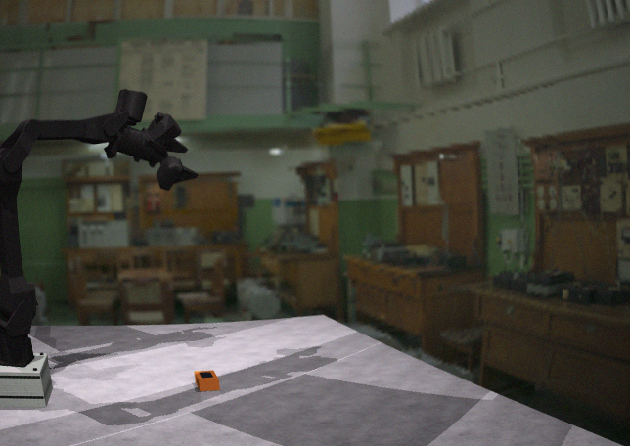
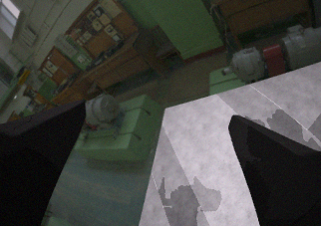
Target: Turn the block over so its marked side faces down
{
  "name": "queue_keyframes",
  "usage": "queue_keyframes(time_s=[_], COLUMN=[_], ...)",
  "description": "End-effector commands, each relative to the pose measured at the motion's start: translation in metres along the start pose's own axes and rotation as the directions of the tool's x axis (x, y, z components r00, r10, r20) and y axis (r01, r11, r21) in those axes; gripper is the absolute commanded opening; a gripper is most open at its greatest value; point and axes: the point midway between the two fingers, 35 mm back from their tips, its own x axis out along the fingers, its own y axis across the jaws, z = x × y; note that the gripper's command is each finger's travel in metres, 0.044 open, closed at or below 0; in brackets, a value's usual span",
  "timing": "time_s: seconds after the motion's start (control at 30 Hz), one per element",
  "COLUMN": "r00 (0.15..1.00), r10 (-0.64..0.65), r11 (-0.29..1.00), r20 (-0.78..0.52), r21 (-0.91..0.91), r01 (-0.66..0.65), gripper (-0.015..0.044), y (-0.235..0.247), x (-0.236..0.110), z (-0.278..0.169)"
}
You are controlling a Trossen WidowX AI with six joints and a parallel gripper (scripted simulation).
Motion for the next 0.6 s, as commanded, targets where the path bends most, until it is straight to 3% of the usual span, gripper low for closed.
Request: queue_keyframes(time_s=[0.0,0.27,0.43,0.57], r00=[0.977,0.800,0.610,0.404], r10=[-0.182,-0.498,-0.629,-0.680], r11=[0.978,0.855,0.775,0.730], r20=[-0.111,-0.335,-0.482,-0.612], r21=[-0.120,-0.341,-0.451,-0.519], r01=[0.169,0.390,0.443,0.444], gripper=[0.0440,0.0440,0.0440,0.0440], y=[-0.063,-0.192,-0.268,-0.330], x=[0.031,0.056,0.049,0.027], z=[-0.023,-0.061,-0.086,-0.107])
